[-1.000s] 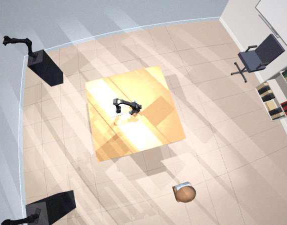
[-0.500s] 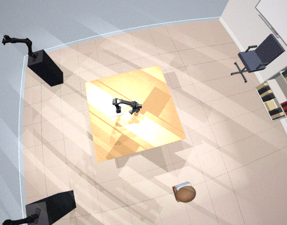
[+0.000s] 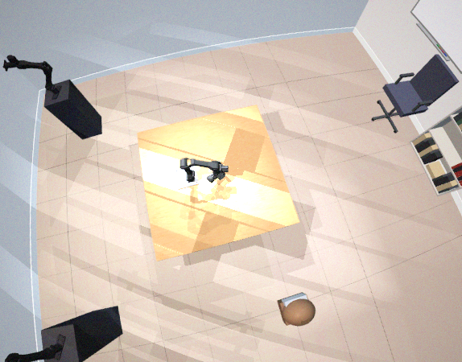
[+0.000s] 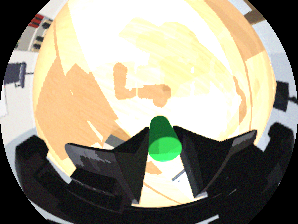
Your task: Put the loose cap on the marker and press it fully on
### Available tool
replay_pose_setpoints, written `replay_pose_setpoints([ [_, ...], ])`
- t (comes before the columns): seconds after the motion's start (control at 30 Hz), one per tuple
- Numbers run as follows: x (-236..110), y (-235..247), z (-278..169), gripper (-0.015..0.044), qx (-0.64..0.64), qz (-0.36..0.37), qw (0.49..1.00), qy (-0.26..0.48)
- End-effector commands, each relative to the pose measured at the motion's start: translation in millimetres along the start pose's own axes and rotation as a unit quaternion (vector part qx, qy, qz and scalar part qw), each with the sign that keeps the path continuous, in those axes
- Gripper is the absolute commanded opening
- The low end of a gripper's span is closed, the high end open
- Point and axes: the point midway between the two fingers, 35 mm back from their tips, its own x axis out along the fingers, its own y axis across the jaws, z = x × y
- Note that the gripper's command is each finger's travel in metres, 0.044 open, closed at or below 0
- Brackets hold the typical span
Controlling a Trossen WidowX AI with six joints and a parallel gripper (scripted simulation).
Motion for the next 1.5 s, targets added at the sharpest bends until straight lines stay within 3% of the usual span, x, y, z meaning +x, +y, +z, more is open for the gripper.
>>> replay_pose_setpoints([
  [0.0, -6, 9, -5, 0.0000, 0.000, 0.004, 1.000, 0.000],
  [1.47, -55, 96, -96, 0.0000, 0.000, 0.008, 1.000, 0.004],
])
